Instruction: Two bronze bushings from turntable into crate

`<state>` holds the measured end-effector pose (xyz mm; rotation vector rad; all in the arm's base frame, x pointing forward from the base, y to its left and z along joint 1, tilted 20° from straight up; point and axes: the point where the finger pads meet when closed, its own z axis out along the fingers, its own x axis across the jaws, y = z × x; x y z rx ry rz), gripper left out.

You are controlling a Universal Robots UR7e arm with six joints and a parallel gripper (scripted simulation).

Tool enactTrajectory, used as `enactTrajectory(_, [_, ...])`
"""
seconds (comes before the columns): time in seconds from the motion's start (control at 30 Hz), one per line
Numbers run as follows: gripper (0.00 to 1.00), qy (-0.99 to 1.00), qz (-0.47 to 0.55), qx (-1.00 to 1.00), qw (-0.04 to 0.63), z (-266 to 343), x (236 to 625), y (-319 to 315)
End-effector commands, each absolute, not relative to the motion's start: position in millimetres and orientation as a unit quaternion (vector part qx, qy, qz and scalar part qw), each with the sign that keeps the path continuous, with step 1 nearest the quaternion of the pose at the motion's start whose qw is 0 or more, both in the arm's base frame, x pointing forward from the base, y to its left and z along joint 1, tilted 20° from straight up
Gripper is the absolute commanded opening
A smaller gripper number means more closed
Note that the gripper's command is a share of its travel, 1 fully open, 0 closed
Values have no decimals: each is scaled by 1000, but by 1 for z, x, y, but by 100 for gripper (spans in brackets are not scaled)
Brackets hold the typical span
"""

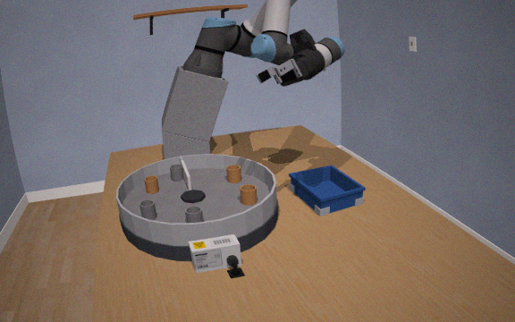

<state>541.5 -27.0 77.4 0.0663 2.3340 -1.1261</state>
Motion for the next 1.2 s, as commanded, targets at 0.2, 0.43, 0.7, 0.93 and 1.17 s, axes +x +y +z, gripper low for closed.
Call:
enactTrajectory(0.2, [100, 867, -418, 25, 272, 87, 523, -30])
enactTrajectory(0.43, [100, 867, -418, 25, 272, 103, 484, -36])
enactTrajectory(0.7, [100, 867, -418, 25, 272, 107, 474, -37])
enactTrajectory(0.93, [100, 887, -381, 19, 260, 107, 474, -37])
enactTrajectory(1.17, [100, 914, -325, 10, 240, 107, 474, -38])
